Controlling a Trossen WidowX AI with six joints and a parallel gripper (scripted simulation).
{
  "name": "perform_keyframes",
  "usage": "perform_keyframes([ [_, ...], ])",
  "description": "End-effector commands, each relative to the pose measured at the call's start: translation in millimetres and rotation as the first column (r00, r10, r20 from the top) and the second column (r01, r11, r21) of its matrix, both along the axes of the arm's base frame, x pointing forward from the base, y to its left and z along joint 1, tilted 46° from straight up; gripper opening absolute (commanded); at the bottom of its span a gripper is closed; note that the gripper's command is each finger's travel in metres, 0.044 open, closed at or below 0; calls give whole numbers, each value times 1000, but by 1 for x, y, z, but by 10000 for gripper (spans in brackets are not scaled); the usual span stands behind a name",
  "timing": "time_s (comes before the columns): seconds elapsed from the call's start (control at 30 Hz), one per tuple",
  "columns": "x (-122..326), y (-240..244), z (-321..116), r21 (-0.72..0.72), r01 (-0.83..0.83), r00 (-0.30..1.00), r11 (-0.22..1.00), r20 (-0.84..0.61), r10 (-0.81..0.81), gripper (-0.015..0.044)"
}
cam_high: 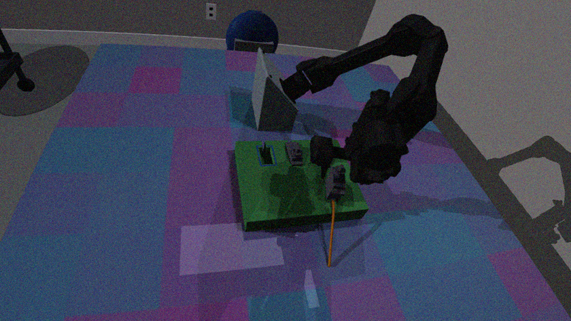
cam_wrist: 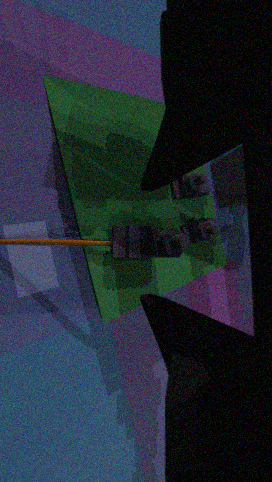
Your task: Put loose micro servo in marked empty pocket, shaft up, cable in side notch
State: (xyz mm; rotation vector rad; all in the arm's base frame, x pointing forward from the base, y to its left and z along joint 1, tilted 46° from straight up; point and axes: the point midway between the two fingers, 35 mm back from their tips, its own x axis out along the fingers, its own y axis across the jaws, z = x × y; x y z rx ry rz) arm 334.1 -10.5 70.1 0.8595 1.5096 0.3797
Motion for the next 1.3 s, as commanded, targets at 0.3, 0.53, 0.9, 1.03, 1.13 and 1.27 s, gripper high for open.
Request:
perform_keyframes([
  [0.3, -1, 14, -13, 6, 3, 1000, 1000, -9, -3, 440],
  [0.53, -1, 14, -13, 6, 3, 1000, 1000, -9, -3, 256],
  [0.9, -1, 14, -13, 6, 3, 1000, 1000, -9, -3, 85],
  [1.03, -1, 7, -7, 5, 3, 1000, 1000, -9, -3, 0],
  [1.13, -6, -3, 4, 5, 3, 1000, 1000, -9, -3, 0],
  [1.27, -10, -7, 8, 5, 3, 1000, 1000, -10, -3, 0],
])
